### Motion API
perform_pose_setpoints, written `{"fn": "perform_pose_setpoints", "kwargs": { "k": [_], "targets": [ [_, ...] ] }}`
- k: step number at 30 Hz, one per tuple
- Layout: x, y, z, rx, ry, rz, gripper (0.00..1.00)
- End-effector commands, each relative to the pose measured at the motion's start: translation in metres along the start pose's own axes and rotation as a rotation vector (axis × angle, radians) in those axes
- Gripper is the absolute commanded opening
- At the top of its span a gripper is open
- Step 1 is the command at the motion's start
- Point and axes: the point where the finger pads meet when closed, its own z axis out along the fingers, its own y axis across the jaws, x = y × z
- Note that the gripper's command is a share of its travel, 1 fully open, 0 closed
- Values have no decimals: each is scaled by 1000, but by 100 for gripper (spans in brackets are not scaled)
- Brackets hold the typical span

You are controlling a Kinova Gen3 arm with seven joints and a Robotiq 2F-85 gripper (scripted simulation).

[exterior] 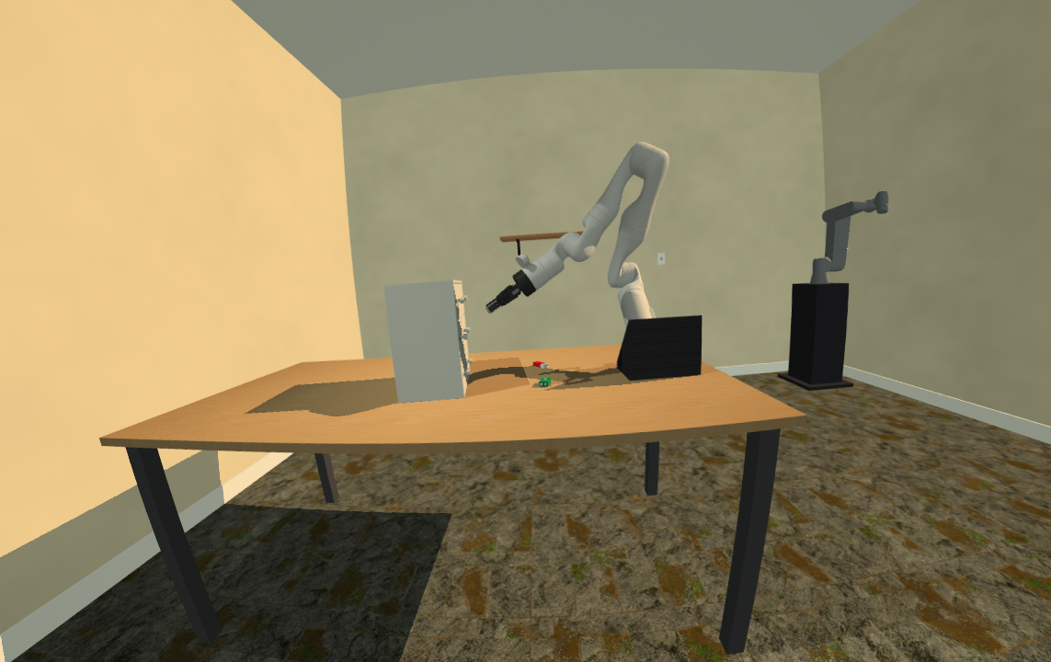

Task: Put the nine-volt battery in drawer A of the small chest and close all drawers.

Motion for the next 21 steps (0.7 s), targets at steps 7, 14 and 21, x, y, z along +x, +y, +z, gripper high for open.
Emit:
{"fn": "perform_pose_setpoints", "kwargs": {
  "k": [7,14,21],
  "targets": [
    [5,-2,-6,7,-37,9,100],
    [7,-2,-9,7,-78,9,100],
    [8,-2,-12,7,-107,9,100]
  ]
}}
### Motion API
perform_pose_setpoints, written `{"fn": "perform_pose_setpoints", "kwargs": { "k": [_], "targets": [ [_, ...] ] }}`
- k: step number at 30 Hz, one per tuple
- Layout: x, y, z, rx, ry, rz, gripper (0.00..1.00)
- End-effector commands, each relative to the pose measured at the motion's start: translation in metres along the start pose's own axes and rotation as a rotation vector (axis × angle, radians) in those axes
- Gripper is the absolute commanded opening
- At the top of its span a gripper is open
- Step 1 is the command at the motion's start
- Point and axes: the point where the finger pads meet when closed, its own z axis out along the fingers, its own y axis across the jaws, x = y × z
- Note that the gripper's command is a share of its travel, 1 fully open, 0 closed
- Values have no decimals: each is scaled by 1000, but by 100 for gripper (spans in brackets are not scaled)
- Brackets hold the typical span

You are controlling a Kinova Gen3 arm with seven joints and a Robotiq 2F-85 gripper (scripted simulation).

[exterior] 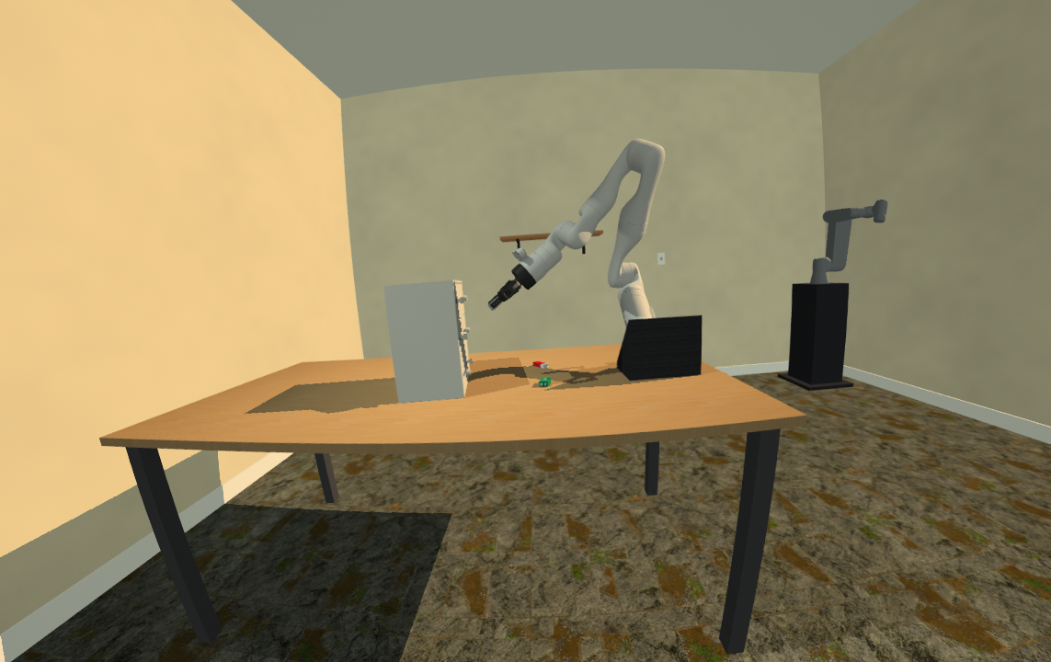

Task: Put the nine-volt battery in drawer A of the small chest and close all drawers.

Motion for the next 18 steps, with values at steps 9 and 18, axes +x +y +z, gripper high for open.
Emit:
{"fn": "perform_pose_setpoints", "kwargs": {
  "k": [9,18],
  "targets": [
    [5,-2,-7,9,-54,9,100],
    [7,-2,-12,10,-95,9,100]
  ]
}}
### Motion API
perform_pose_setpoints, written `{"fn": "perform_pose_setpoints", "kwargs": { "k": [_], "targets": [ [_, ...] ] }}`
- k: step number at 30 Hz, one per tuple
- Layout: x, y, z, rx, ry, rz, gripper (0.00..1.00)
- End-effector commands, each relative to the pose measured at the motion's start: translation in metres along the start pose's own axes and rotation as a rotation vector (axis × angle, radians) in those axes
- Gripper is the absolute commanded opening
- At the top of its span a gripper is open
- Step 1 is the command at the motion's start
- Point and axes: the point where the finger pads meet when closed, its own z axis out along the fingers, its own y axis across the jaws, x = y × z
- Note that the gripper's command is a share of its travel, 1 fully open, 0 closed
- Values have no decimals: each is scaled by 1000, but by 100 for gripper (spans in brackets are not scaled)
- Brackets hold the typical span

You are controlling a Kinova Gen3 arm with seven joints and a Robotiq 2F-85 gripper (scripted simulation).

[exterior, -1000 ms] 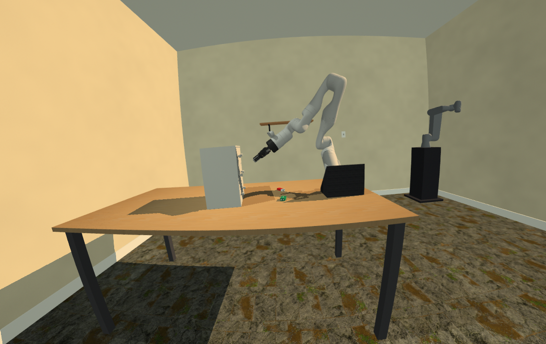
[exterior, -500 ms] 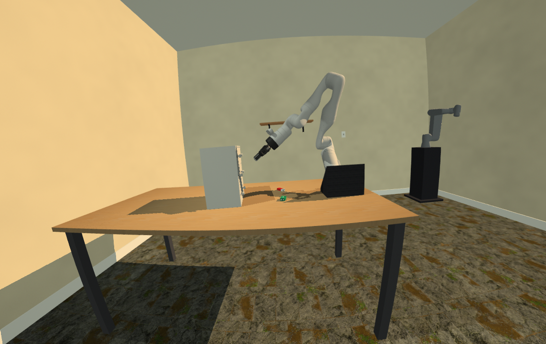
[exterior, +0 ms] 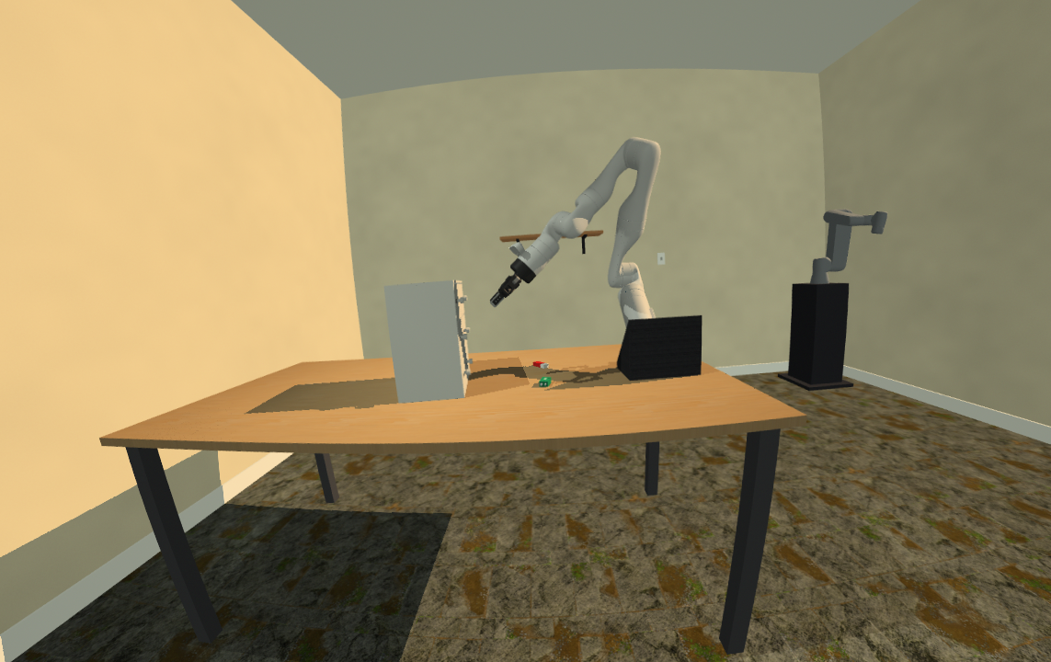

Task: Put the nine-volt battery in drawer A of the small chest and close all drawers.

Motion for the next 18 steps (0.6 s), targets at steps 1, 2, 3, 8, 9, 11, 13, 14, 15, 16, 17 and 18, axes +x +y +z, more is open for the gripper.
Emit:
{"fn": "perform_pose_setpoints", "kwargs": {
  "k": [1,2,3,8,9,11,13,14,15,16,17,18],
  "targets": [
    [4,-2,-3,9,-9,8,100],
    [4,-2,-3,9,-15,8,100],
    [5,-2,-4,9,-22,8,100],
    [5,-2,-8,10,-54,8,100],
    [5,-2,-8,10,-61,8,100],
    [5,-2,-9,10,-68,8,100],
    [5,-2,-10,10,-75,8,100],
    [6,-2,-11,10,-83,7,100],
    [6,-2,-11,9,-90,7,100],
    [6,-2,-12,10,-97,7,100],
    [6,-2,-13,10,-105,7,100],
    [6,-2,-14,10,-113,7,100]
  ]
}}
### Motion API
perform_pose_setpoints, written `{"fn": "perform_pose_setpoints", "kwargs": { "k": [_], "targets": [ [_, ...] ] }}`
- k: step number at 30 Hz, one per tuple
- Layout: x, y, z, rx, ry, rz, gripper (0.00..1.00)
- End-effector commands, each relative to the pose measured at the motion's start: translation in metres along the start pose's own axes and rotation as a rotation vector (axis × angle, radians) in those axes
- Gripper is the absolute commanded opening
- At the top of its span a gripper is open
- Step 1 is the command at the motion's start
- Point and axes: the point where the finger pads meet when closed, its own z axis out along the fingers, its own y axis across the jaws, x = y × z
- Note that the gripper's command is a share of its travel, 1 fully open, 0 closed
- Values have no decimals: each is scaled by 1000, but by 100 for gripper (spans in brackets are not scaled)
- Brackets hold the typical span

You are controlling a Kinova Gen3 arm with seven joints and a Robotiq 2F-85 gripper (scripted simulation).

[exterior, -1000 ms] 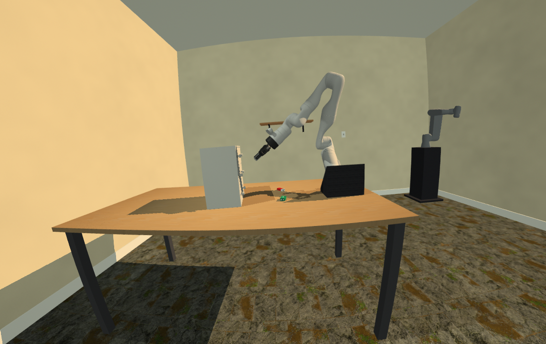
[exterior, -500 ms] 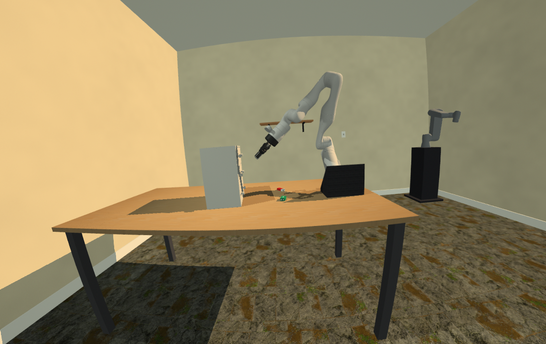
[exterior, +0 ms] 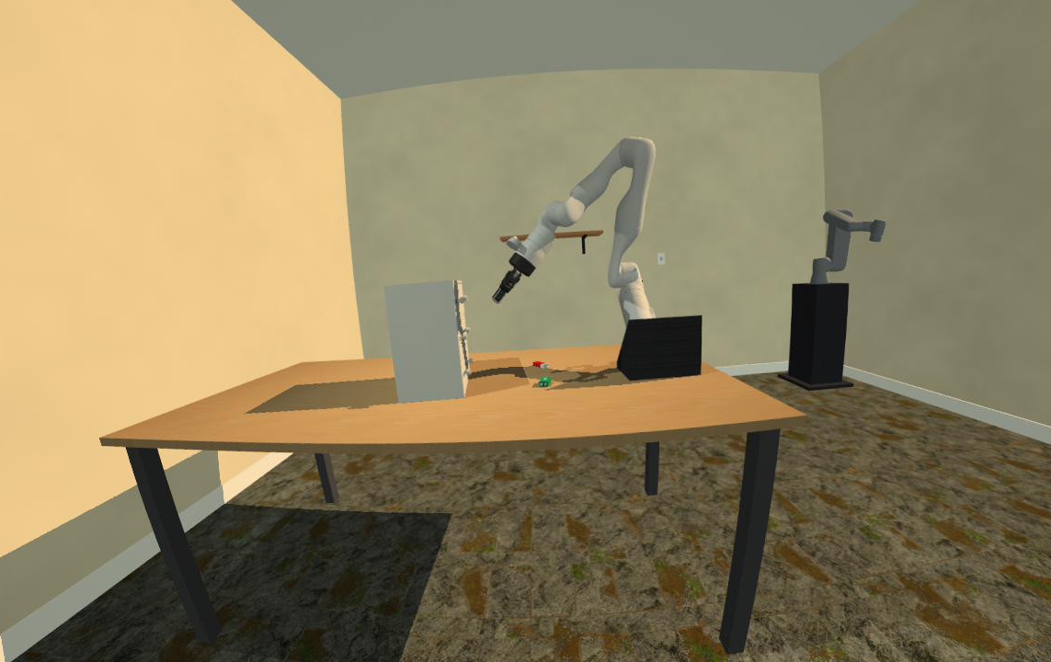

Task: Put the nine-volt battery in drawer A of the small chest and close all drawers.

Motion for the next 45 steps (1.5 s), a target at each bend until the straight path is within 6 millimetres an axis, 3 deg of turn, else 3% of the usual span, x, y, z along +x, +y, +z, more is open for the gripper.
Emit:
{"fn": "perform_pose_setpoints", "kwargs": {
  "k": [1,45],
  "targets": [
    [5,-2,-3,10,-13,8,100],
    [6,-1,-41,11,-371,6,100]
  ]
}}
